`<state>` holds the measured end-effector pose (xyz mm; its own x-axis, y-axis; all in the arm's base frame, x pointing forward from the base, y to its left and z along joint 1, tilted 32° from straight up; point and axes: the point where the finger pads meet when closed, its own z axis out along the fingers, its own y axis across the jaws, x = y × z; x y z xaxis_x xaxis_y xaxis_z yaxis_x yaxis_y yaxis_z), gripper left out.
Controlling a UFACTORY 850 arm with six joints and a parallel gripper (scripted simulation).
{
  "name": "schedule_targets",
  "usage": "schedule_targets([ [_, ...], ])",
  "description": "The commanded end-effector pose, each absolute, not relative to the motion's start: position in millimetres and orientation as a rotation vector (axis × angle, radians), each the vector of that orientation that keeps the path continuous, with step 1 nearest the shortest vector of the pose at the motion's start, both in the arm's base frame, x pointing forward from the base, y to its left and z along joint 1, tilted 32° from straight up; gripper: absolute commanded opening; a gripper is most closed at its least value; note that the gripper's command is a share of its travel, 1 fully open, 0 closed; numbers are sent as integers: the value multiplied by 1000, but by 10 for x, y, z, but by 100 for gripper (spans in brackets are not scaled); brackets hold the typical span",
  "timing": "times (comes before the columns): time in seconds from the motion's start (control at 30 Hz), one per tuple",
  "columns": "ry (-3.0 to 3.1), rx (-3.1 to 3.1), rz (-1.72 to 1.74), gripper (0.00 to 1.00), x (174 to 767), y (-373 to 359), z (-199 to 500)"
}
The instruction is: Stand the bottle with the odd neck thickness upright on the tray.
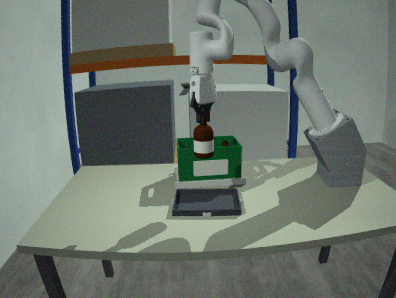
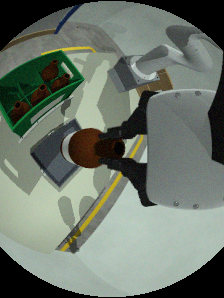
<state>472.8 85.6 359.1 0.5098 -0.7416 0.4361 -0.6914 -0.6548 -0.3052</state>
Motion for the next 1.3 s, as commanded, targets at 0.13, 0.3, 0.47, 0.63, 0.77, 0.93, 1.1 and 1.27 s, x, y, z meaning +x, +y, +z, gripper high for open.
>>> schedule_targets([
  [0.13, 1260, -2647, -836, 0, 4732, 962, 3581],
  [0.3, 1260, -2647, -836, 0, 4732, 1020, 3571],
  [0.47, 1260, -2647, -836, 0, 4732, 1050, 3566],
  [0.63, 1260, -2647, -836, 0, 4732, 1092, 3559],
  [0.77, 1260, -2647, -836, 0, 4732, 1118, 3554],
  [0.93, 1260, -2647, -836, 0, 4732, 1134, 3552],
  [1.1, 1260, -2647, -836, 0, 4732, 1153, 3548],
  [1.27, 1260, -2647, -836, 0, 4732, 1165, 3546],
])
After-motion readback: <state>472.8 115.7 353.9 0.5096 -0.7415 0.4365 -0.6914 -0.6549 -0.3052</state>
